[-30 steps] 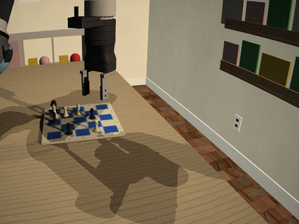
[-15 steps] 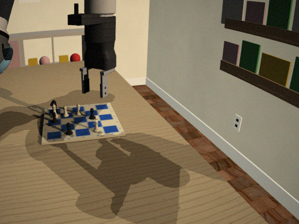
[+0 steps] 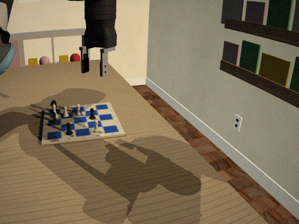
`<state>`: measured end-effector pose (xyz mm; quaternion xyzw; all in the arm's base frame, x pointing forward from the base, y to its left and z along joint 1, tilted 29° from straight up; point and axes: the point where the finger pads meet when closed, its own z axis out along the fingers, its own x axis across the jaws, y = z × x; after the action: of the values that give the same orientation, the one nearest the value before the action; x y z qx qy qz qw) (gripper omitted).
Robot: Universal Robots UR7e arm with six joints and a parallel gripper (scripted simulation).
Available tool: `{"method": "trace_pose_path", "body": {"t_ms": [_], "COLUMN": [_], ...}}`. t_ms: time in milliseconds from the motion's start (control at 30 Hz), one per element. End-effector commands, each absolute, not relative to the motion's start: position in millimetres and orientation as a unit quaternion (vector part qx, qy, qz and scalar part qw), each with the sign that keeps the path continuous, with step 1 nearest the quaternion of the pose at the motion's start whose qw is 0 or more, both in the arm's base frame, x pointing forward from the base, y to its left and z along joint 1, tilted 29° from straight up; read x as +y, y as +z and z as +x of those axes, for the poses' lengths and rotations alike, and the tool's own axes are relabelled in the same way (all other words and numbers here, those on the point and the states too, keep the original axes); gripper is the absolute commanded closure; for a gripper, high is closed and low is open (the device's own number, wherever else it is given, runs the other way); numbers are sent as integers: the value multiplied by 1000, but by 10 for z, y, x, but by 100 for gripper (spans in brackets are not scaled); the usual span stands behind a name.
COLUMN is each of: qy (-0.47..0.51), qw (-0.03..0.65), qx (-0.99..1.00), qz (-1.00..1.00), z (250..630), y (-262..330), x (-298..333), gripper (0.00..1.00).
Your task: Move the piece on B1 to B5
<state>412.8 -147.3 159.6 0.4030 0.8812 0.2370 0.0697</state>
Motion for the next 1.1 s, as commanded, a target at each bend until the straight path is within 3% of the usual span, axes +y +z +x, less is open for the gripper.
{"method": "trace_pose_path", "body": {"t_ms": [0,1067], "qy": [238,238], "qw": [69,69], "qx": [881,881], "qz": [403,403], "z": [4084,4062], "y": [1708,1770], "x": [-1521,-1546], "gripper": [0,0]}}
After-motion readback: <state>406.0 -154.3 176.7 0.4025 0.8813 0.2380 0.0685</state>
